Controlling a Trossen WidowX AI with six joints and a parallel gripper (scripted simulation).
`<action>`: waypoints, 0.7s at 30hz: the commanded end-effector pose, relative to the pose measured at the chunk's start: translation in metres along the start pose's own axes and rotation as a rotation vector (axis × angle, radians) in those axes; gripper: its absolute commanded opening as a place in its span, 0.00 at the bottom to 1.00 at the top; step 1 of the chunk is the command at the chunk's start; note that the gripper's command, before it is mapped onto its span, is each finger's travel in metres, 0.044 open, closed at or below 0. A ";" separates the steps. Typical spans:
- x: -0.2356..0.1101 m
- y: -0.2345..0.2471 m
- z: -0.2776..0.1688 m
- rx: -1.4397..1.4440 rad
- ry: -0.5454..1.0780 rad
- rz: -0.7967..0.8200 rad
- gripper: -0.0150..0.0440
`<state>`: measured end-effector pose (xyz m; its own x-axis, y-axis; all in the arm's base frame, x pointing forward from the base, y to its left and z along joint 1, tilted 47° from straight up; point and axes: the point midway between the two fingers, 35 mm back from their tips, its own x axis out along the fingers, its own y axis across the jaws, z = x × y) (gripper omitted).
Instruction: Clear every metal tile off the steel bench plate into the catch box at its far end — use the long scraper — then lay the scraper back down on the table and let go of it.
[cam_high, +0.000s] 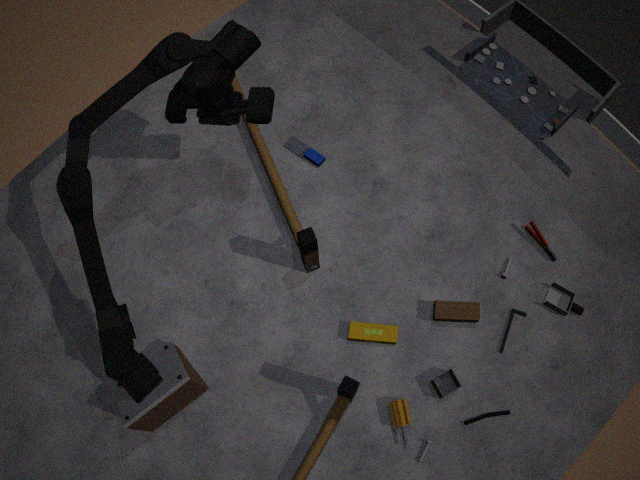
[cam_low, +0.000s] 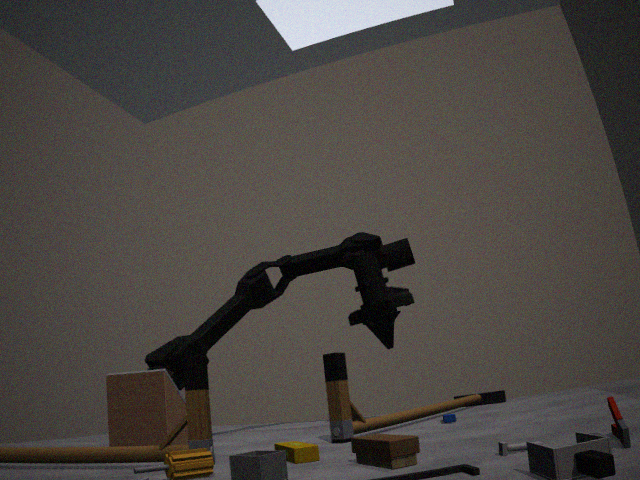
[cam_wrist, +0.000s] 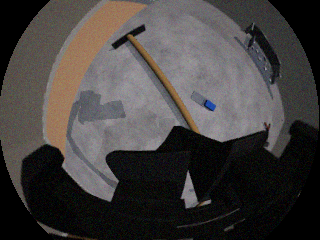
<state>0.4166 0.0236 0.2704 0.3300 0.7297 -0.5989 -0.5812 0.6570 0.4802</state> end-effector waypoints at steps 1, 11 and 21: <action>-0.007 0.004 -0.002 0.095 -0.023 -0.002 0.25; -0.002 0.004 -0.002 0.112 -0.025 -0.003 0.25; 0.019 0.001 -0.003 0.119 -0.020 -0.007 0.25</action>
<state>0.4182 0.0339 0.2627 0.3498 0.7315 -0.5853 -0.4955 0.6747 0.5470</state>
